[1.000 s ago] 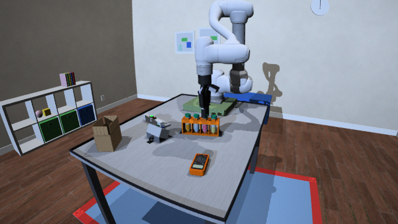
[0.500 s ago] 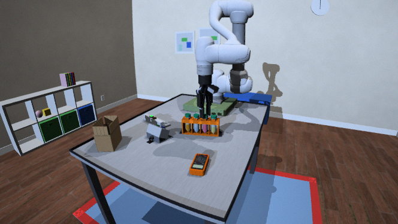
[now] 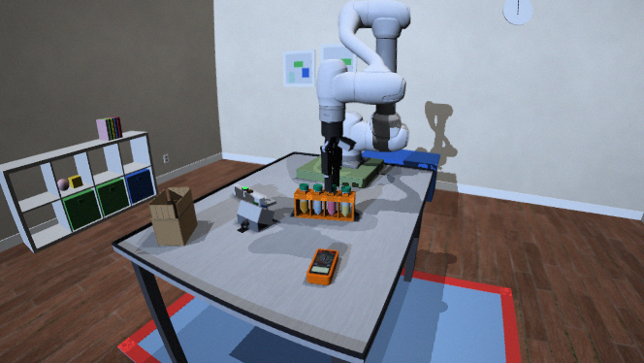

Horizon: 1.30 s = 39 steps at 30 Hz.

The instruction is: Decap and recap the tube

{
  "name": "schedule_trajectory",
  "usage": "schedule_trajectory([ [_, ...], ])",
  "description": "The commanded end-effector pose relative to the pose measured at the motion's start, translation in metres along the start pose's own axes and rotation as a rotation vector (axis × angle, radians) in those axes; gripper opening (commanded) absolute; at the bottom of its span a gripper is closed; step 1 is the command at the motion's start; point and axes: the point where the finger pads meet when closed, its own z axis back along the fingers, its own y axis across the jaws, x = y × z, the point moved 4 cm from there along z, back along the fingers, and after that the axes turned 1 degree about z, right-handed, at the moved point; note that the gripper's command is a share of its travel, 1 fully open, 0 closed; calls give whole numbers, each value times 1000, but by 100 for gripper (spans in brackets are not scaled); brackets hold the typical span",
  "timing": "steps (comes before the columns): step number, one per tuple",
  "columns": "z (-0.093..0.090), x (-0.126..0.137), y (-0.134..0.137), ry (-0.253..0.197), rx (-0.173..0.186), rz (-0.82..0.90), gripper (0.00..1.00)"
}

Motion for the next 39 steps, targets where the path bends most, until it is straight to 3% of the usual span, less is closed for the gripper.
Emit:
schedule_trajectory([
  [1,2,0,2,7,1,162,41],
  [20,2,0,2,6,4,841,41],
  [25,1,0,1,3,2,849,41],
  [26,1,0,1,3,2,849,30],
  [39,1,0,1,3,2,849,30],
])
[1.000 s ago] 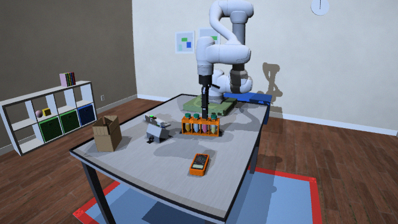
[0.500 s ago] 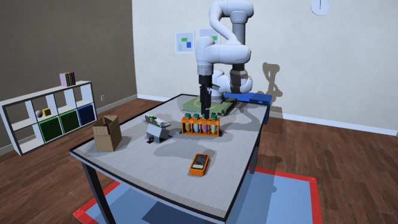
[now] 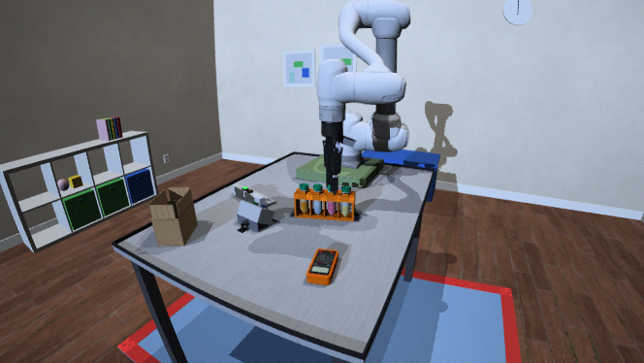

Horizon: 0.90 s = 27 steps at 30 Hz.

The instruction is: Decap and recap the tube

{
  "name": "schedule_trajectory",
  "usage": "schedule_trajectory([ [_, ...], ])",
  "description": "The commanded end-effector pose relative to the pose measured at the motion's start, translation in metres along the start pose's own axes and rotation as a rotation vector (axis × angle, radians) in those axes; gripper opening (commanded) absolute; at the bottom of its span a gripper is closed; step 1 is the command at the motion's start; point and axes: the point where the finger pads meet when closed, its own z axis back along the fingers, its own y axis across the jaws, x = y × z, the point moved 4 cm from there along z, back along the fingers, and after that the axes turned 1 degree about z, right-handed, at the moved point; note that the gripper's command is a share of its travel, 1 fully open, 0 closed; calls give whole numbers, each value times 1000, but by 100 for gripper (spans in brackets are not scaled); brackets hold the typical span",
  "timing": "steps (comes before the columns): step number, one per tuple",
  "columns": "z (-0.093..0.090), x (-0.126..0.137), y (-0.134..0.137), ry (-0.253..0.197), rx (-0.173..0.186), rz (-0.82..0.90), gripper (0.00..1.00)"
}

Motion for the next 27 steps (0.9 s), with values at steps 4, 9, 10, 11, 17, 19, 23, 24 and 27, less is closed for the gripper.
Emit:
schedule_trajectory([
  [4,3,1,2,4,5,-158,30],
  [9,3,1,2,-1,2,-300,30],
  [10,3,1,2,-1,2,-350,30],
  [11,3,1,2,-1,2,-400,30],
  [17,3,1,2,-1,2,-700,30],
  [19,3,1,2,-1,2,-800,30],
  [23,3,1,2,0,2,-900,30],
  [24,3,1,2,0,2,-950,30],
  [27,3,1,2,0,2,-1047,30],
])
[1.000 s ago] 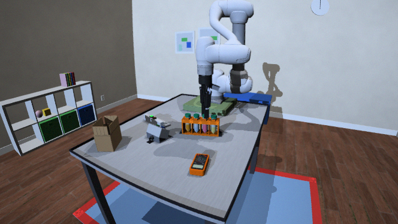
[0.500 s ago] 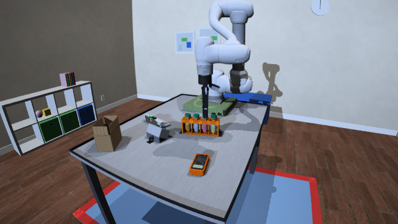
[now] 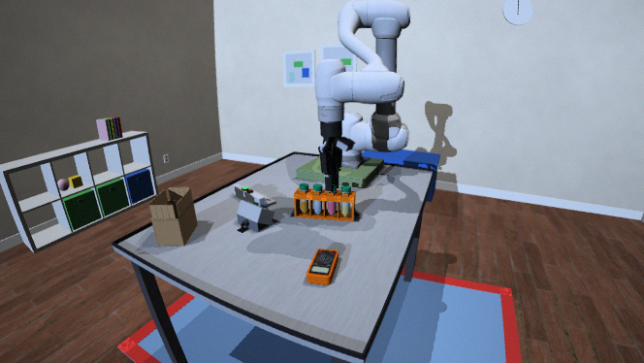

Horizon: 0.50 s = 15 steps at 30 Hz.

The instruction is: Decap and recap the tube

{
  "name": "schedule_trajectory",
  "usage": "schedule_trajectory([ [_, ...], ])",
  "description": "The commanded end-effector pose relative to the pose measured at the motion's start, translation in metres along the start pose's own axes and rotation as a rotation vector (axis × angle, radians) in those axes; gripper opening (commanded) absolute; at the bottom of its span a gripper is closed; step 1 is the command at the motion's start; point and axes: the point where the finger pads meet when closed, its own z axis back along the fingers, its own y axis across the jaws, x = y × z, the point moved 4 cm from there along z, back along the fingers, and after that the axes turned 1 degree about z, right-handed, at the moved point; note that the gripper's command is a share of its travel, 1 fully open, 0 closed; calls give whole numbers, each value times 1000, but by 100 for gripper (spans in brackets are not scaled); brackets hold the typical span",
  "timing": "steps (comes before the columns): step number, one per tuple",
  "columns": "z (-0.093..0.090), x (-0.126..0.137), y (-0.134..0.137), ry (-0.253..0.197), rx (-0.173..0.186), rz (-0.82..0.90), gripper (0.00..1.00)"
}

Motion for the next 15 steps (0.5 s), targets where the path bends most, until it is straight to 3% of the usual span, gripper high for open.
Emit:
schedule_trajectory([
  [1,3,-2,1,-13,8,-101,30],
  [4,2,-1,0,-10,6,-102,30],
  [5,0,-2,1,-12,9,-101,41],
  [15,0,-1,0,-10,6,-102,41],
])
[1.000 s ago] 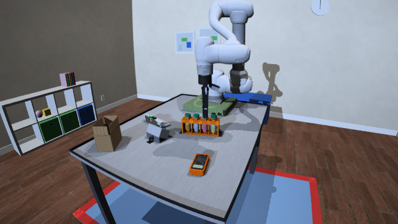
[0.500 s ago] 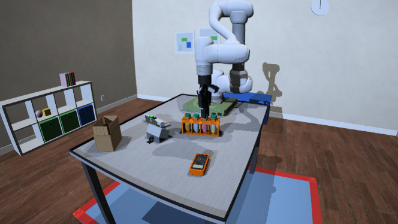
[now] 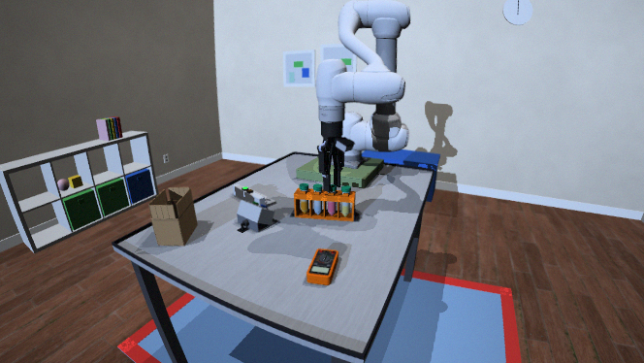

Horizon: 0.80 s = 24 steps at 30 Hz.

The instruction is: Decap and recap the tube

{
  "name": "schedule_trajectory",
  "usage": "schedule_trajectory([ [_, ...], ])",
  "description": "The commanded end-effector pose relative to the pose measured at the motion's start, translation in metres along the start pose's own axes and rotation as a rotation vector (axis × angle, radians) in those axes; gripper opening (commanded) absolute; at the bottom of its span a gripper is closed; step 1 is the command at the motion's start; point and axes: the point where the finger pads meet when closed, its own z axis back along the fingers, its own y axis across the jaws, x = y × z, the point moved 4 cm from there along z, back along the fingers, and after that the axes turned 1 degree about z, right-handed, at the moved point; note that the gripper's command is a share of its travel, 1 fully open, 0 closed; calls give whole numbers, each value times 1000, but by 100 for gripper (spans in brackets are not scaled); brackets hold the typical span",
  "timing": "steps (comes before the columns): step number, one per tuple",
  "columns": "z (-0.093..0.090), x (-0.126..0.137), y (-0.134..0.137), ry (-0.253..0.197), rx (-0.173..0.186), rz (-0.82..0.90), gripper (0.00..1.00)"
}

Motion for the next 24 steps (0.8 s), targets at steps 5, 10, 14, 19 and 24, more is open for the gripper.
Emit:
schedule_trajectory([
  [5,1,-2,1,-2,4,255,41],
  [10,1,-1,2,0,3,587,41],
  [14,1,-1,2,0,3,770,41],
  [19,1,-1,2,1,3,1046,41],
  [24,0,-1,1,-2,2,1047,41],
])
